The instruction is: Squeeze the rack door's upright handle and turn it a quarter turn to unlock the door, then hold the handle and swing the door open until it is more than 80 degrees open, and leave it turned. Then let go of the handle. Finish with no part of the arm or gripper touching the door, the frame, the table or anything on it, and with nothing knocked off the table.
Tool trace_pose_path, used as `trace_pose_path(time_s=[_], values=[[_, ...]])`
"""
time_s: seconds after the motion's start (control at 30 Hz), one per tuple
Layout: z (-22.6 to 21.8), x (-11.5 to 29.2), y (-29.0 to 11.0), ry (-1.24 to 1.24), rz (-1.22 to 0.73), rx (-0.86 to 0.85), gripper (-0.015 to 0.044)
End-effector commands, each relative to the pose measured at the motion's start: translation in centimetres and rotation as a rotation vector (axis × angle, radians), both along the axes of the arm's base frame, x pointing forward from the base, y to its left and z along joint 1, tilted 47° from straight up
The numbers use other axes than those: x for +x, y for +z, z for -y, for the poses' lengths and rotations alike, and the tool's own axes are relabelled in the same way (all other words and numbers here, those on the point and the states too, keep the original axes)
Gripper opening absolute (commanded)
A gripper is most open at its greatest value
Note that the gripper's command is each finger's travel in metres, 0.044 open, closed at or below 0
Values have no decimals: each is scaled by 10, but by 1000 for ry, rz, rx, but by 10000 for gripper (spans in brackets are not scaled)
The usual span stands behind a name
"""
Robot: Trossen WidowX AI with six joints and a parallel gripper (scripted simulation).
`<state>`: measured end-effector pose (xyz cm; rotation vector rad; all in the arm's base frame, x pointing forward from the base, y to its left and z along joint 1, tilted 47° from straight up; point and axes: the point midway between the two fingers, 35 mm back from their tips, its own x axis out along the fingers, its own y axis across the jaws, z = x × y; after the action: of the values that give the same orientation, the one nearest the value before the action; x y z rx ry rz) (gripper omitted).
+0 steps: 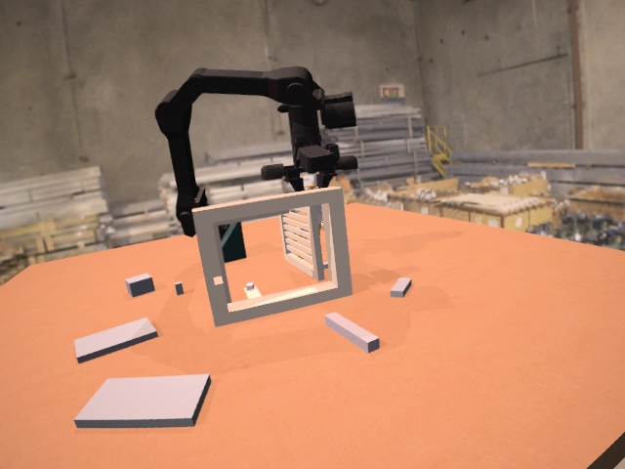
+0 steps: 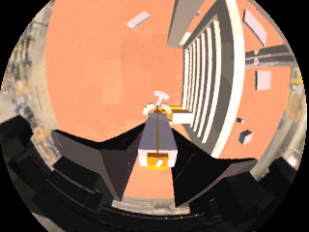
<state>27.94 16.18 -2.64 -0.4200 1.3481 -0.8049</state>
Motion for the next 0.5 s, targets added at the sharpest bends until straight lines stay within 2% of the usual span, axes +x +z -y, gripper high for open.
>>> trace_pose_path(time_s=[0.0,0.47], values=[[-5,5,-6,-49,43,5,25],[-8,7,-9,-71,66,6,25]])
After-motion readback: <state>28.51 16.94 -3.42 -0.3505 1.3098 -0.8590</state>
